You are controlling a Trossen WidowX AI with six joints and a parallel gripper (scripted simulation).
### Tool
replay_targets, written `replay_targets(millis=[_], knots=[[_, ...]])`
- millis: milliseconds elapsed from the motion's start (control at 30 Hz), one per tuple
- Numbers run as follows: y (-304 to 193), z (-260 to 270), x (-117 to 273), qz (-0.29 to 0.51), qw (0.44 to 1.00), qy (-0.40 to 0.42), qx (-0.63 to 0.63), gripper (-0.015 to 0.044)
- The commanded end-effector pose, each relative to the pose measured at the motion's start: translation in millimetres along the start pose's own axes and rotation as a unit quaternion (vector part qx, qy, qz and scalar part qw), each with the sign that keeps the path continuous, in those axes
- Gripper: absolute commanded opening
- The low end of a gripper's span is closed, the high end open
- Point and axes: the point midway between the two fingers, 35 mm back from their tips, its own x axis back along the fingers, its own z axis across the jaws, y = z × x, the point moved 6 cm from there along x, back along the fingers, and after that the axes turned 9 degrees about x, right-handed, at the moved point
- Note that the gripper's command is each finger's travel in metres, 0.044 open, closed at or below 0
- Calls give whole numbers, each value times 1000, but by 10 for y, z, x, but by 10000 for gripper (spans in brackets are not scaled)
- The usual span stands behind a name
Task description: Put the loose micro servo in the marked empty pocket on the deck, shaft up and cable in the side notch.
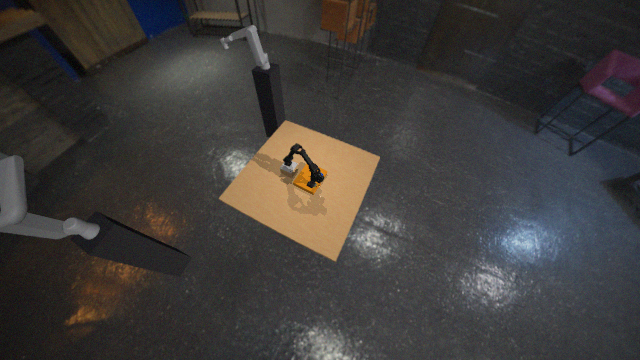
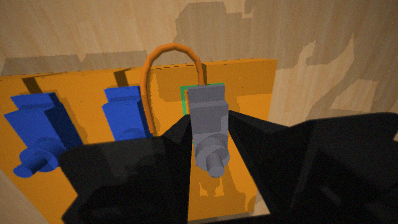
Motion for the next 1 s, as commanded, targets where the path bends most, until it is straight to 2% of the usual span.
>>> replay_targets(millis=[0, 967], knots=[[-2, 3, -43, 1, 1000, 0, -2, 0], [-3, 3, -251, 1, 1000, 0, -2, 0]])
